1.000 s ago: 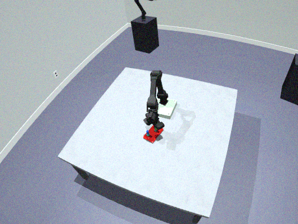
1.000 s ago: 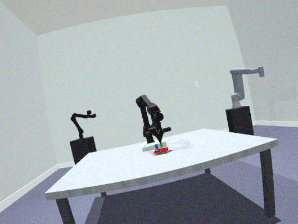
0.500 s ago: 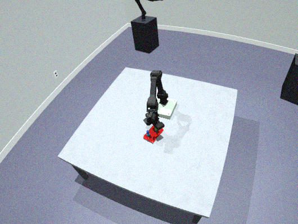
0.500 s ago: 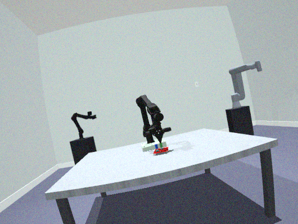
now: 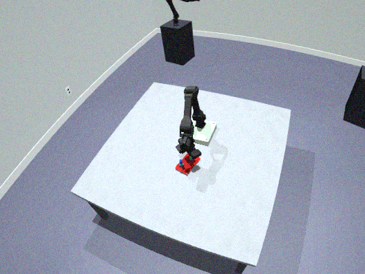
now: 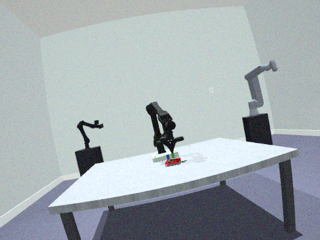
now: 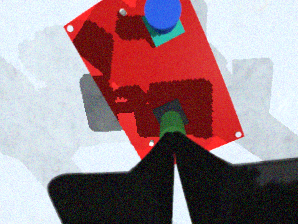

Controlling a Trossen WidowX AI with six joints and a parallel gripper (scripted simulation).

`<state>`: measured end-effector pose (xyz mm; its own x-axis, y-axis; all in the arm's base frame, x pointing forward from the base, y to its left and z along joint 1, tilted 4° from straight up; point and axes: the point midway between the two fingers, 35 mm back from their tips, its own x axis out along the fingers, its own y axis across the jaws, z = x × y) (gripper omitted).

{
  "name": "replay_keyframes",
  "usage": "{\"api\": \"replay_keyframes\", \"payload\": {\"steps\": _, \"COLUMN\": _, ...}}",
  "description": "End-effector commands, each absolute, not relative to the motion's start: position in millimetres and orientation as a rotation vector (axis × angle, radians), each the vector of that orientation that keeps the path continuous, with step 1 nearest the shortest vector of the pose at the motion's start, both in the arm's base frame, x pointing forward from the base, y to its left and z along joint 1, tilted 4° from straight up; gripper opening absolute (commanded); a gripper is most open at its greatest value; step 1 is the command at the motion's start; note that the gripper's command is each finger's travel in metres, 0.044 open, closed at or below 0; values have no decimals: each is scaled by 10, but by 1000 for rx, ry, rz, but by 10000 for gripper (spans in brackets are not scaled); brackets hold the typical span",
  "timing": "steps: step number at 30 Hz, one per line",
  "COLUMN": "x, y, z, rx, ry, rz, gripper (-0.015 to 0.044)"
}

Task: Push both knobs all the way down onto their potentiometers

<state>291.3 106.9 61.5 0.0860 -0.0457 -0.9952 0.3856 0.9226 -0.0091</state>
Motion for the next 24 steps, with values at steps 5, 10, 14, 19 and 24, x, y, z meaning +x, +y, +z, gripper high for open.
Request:
{"api": "replay_keyframes", "payload": {"steps": 5, "x": 2946, "y": 1066, "z": 421, "rx": 272, "ry": 1477, "rz": -339, "gripper": 0}}
{"api": "replay_keyframes", "payload": {"steps": 10, "x": 2946, "y": 1070, "z": 471, "rx": 272, "ry": 1477, "rz": -339, "gripper": 0}}
{"api": "replay_keyframes", "payload": {"steps": 14, "x": 2945, "y": 1075, "z": 534, "rx": 272, "ry": 1477, "rz": -339, "gripper": 0}}
{"api": "replay_keyframes", "payload": {"steps": 19, "x": 2942, "y": 1080, "z": 614, "rx": 272, "ry": 1477, "rz": -339, "gripper": 0}}
{"api": "replay_keyframes", "payload": {"steps": 24, "x": 2937, "y": 1085, "z": 694, "rx": 272, "ry": 1477, "rz": -339, "gripper": 0}}
